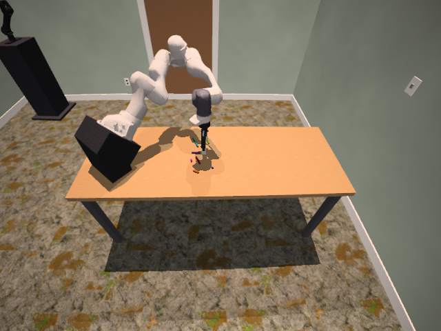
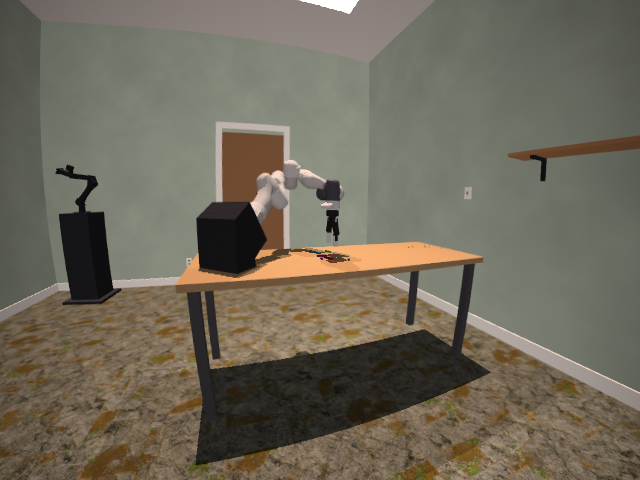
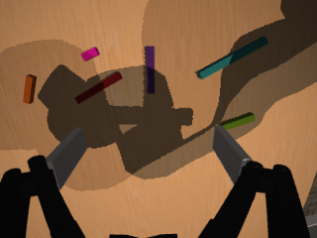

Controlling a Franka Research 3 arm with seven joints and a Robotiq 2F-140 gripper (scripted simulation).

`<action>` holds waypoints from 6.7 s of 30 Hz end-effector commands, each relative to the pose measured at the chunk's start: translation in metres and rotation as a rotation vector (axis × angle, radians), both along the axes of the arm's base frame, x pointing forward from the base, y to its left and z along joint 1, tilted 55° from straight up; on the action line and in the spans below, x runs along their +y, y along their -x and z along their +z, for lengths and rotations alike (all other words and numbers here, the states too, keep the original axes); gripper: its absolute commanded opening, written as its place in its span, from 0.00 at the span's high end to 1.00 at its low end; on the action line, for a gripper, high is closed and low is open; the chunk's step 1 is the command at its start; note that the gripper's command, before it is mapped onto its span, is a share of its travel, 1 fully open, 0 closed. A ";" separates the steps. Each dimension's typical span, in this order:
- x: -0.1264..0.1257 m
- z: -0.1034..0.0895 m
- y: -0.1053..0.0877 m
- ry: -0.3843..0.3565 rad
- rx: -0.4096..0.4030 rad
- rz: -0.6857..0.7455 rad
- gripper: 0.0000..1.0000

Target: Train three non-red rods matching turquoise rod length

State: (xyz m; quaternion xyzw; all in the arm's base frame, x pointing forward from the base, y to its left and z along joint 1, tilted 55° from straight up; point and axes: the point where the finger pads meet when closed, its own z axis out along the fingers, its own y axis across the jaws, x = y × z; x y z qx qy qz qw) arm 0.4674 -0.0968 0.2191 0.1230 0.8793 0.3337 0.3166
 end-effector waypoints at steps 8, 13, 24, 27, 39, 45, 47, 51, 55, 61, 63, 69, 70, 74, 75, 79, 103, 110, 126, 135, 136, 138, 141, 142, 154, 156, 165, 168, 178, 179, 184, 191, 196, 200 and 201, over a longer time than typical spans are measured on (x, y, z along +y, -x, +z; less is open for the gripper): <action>0.005 0.003 0.000 -0.172 0.141 -0.151 0.00; 0.006 0.004 0.000 -0.220 0.178 -0.194 0.00; 0.008 0.006 0.000 -0.322 0.260 -0.286 0.00; 0.009 0.007 0.000 -0.350 0.283 -0.312 0.00; 0.011 0.008 0.000 -0.445 0.359 -0.398 0.00; 0.012 0.010 0.000 -0.519 0.417 -0.464 0.00; 0.013 0.010 0.000 -0.538 0.433 -0.482 0.00; 0.014 0.011 0.000 -0.576 0.463 -0.516 0.00; 0.014 0.011 0.000 -0.604 0.486 -0.542 0.00; 0.016 0.013 0.000 -0.668 0.537 -0.600 0.00; 0.016 0.013 0.000 -0.687 0.552 -0.617 0.00; 0.017 0.014 0.001 -0.744 0.598 -0.669 0.00; 0.017 0.014 0.001 -0.754 0.606 -0.677 0.00; 0.018 0.015 0.001 -0.789 0.634 -0.710 0.00; 0.018 0.015 0.001 -0.798 0.642 -0.718 0.00; 0.019 0.015 0.001 -0.836 0.672 -0.753 0.00; 0.024 0.019 0.001 -1.062 0.853 -0.958 0.00; 0.025 0.020 0.001 -1.126 0.905 -1.016 0.00; 0.028 0.022 0.002 -1.275 1.025 -1.153 0.00; 0.030 0.023 0.002 -1.360 1.093 -1.231 0.00; 0.030 0.024 0.002 -1.370 1.101 -1.240 0.00; 0.031 0.024 0.002 -1.389 1.116 -1.258 0.00; 0.031 0.024 0.002 -1.398 1.124 -1.266 0.00; 0.031 0.024 0.002 -1.418 1.140 -1.285 0.00; 0.032 0.025 0.002 -1.445 1.161 -1.309 0.00; 0.032 0.025 0.002 -1.445 1.161 -1.309 0.00; 0.032 0.025 0.002 -1.445 1.161 -1.309 0.00; 0.032 0.025 0.002 -1.445 1.161 -1.309 0.00; 0.032 0.025 0.002 -1.445 1.161 -1.309 0.00; 0.032 0.025 0.002 -1.445 1.161 -1.309 0.00; 0.032 0.025 0.002 -1.445 1.161 -1.309 0.00; 0.032 0.025 0.002 -1.445 1.161 -1.309 0.00; 0.032 0.025 0.002 -1.445 1.161 -1.309 0.00; 0.032 0.025 0.002 -1.445 1.161 -1.309 0.00; 0.032 0.025 0.002 -1.445 1.161 -1.309 0.00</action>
